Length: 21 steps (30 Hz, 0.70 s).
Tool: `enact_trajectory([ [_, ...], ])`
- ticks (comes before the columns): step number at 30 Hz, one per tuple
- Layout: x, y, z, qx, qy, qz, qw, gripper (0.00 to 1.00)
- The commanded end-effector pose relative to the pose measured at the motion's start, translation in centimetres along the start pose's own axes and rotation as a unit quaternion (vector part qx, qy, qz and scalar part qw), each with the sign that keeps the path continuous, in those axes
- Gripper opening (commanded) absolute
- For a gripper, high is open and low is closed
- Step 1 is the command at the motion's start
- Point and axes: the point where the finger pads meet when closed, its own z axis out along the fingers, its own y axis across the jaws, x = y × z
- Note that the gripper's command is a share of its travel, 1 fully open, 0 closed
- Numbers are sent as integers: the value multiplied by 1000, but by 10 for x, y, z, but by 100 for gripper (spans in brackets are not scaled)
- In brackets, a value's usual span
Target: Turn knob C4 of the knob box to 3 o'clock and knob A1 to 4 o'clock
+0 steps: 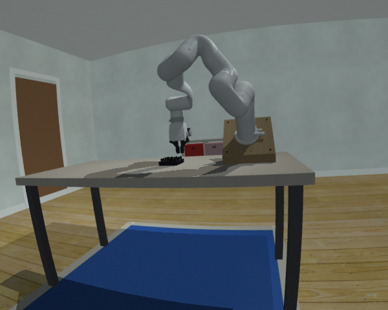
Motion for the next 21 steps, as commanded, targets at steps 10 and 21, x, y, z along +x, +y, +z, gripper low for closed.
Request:
enact_trajectory([
  [10,0,-1,-11,1,0,0,1000,19],
  [21,0,-1,-11,1,0,-4,1000,19],
])
